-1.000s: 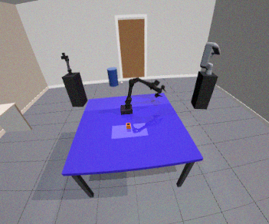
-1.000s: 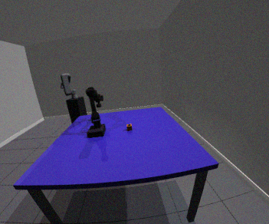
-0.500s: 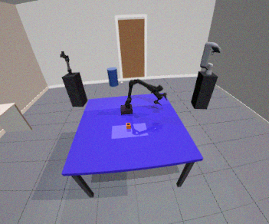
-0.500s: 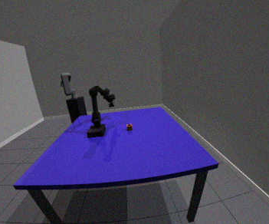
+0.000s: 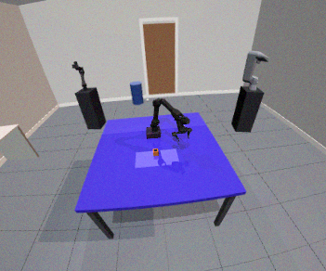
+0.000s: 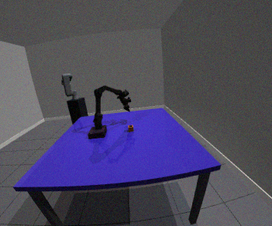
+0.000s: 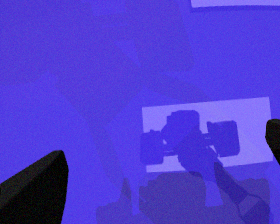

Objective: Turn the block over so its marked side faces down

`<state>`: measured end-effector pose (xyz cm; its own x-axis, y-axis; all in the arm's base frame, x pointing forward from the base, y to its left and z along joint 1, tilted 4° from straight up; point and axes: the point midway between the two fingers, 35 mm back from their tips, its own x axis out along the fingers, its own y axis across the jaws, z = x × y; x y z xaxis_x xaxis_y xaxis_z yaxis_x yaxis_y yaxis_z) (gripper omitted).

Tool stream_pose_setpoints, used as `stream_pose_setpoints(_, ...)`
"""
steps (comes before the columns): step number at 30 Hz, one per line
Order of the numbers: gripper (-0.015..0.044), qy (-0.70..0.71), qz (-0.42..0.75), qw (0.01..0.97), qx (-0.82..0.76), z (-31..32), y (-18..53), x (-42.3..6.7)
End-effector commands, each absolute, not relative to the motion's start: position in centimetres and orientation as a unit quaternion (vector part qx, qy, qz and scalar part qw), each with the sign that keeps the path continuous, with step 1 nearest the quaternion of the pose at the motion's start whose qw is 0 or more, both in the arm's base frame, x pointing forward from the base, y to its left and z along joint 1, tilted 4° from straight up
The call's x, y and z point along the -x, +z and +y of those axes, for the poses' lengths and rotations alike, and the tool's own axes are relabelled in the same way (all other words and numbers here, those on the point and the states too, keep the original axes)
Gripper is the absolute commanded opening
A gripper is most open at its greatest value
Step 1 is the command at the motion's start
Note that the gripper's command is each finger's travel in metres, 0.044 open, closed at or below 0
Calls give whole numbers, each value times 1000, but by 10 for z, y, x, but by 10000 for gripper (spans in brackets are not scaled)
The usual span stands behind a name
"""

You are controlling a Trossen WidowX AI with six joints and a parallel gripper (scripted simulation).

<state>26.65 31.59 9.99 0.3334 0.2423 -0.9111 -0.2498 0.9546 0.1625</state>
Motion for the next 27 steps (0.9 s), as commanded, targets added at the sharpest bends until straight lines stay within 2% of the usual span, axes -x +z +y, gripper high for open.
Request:
stream_pose_setpoints(1,440,116,583,803,39,260,94,-301)
stream_pose_setpoints(7,440,71,639,762,78,158,86,-334)
stream_pose_setpoints(13,440,53,700,707,86,61,84,-330)
stream_pose_setpoints(20,440,53,707,700,85,51,84,-327)
stream_pose_setpoints(27,440,53,707,700,85,50,49,-327)
